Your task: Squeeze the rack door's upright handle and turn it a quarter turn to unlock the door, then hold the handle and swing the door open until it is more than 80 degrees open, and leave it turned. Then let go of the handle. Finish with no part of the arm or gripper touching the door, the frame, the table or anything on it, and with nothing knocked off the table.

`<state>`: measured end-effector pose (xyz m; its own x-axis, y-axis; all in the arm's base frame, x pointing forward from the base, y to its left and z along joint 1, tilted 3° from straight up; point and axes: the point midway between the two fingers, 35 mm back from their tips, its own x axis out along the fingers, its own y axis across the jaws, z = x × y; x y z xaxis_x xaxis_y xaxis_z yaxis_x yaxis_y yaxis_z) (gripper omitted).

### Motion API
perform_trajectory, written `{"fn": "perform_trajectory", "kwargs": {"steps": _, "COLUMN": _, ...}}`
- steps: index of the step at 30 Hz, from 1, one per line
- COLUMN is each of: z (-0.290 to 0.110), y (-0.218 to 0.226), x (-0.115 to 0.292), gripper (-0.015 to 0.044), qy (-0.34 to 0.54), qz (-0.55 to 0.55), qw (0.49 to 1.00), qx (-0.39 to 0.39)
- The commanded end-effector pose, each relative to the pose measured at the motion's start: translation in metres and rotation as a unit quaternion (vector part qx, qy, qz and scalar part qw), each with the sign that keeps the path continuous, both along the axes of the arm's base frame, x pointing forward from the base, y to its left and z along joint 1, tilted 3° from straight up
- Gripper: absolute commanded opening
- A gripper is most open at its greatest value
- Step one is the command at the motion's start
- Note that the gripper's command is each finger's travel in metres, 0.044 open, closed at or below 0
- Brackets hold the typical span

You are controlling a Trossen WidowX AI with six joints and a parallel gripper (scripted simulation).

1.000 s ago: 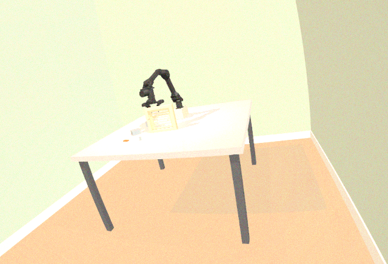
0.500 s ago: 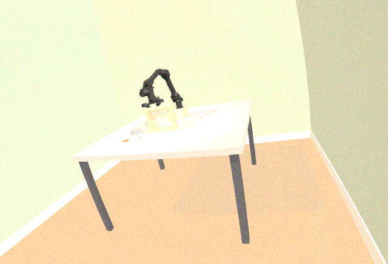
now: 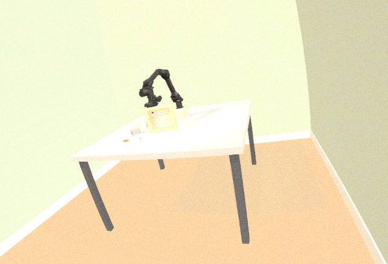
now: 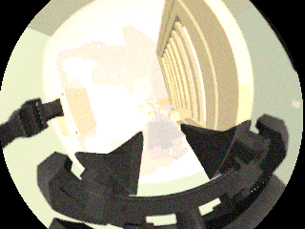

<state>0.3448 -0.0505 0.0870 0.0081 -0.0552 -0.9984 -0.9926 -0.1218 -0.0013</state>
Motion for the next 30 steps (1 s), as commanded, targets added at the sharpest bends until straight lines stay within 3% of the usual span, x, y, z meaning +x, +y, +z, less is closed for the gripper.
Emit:
{"fn": "perform_trajectory", "kwargs": {"steps": 1, "z": -0.0013, "y": 0.0038, "x": -0.0003, "gripper": 0.0283, "qy": 0.009, "qz": 0.136, "qw": 0.991, "qx": 0.003}}
{"fn": "perform_trajectory", "kwargs": {"steps": 12, "z": -0.0013, "y": 0.0038, "x": -0.0003, "gripper": 0.0283, "qy": 0.009, "qz": 0.136, "qw": 0.991, "qx": 0.003}}
{"fn": "perform_trajectory", "kwargs": {"steps": 30, "z": -0.0013, "y": 0.0038, "x": -0.0003, "gripper": 0.0163, "qy": 0.009, "qz": 0.136, "qw": 0.991, "qx": 0.003}}
